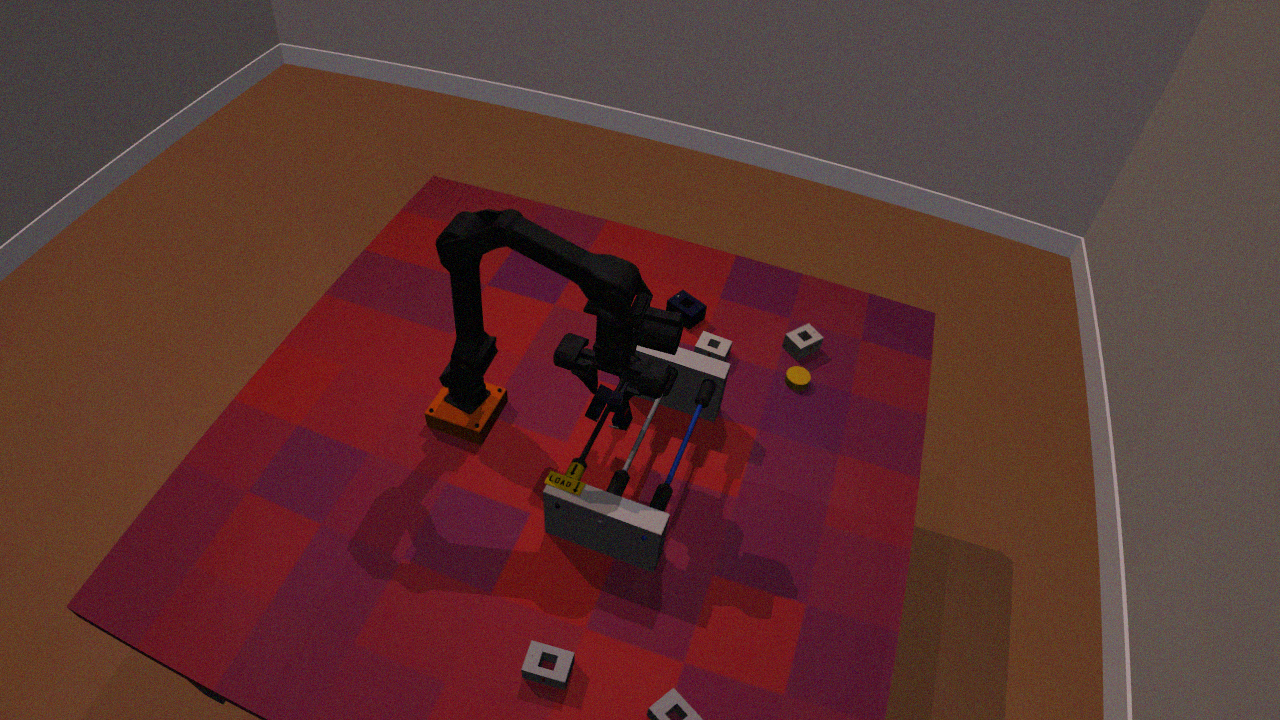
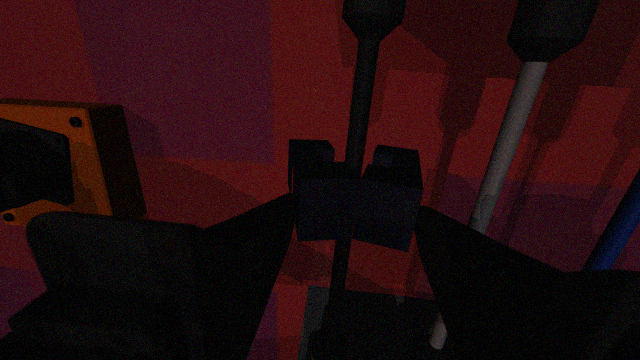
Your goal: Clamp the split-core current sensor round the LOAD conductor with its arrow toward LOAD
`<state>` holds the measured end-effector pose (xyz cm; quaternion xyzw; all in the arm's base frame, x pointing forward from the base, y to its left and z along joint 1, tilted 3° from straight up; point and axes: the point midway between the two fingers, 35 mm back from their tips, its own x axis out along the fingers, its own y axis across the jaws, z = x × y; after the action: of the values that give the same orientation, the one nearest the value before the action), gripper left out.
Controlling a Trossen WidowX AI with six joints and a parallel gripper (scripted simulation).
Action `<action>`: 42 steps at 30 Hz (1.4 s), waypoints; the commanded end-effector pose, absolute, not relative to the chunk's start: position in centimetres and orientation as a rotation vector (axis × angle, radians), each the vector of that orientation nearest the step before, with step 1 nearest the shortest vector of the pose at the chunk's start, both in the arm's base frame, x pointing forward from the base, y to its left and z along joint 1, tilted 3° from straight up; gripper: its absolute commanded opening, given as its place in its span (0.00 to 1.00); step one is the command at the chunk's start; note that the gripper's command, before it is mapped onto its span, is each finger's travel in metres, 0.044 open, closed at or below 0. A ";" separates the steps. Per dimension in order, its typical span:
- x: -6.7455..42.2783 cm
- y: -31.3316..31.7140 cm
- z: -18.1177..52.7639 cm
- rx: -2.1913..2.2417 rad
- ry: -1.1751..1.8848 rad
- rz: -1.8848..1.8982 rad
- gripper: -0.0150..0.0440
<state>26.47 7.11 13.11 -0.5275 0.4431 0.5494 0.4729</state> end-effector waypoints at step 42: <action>26.4 7.3 9.3 -1.278 1.097 1.359 1.00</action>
<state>26.52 7.25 9.83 -0.5249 0.4467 0.5523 0.4689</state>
